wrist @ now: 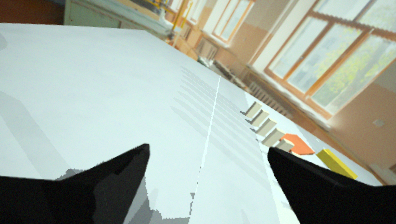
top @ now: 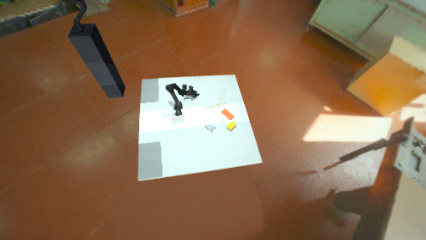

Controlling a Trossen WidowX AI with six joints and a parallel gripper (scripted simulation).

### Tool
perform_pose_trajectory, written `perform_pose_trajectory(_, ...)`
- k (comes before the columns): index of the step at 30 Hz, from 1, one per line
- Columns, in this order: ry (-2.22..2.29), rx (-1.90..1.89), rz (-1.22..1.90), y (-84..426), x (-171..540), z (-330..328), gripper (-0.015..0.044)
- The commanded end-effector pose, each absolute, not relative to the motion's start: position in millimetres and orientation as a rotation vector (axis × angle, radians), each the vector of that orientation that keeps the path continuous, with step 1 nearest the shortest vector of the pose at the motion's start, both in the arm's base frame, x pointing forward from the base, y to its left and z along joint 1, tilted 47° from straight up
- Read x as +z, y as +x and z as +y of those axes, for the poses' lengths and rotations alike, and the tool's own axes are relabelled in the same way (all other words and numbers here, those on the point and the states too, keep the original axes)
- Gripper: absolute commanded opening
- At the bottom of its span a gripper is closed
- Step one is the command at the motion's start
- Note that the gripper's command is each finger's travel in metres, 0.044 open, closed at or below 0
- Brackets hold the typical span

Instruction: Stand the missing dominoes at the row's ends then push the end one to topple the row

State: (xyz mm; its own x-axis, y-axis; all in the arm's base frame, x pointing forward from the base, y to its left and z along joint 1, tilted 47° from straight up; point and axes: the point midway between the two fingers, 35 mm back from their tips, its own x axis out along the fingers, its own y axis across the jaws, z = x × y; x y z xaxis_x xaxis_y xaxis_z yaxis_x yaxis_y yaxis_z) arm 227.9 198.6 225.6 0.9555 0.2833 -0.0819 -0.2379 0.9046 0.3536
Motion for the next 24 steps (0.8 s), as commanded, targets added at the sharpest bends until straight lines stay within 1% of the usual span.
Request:
perform_pose_trajectory(1, 0.146, 0.328, 0.322, 255, 211, 201, 0.044)
perform_pose_trajectory(4, 0.051, 0.387, 0.498, 265, 200, 195, 0.044)
perform_pose_trajectory(7, 0.005, 0.393, 0.675, 273, 186, 173, 0.044)
perform_pose_trajectory(11, 0.019, 0.413, 0.881, 272, 177, 146, 0.044)
perform_pose_trajectory(14, 0.055, 0.481, 1.022, 257, 175, 139, 0.044)
perform_pose_trajectory(16, 0.127, 0.554, 1.157, 239, 178, 134, 0.044)
perform_pose_trajectory(20, 0.395, 0.708, 1.382, 200, 209, 129, 0.044)
perform_pose_trajectory(22, 0.508, 0.752, 1.426, 191, 225, 129, 0.044)
perform_pose_trajectory(24, 0.522, 0.757, 1.43, 190, 227, 129, 0.044)
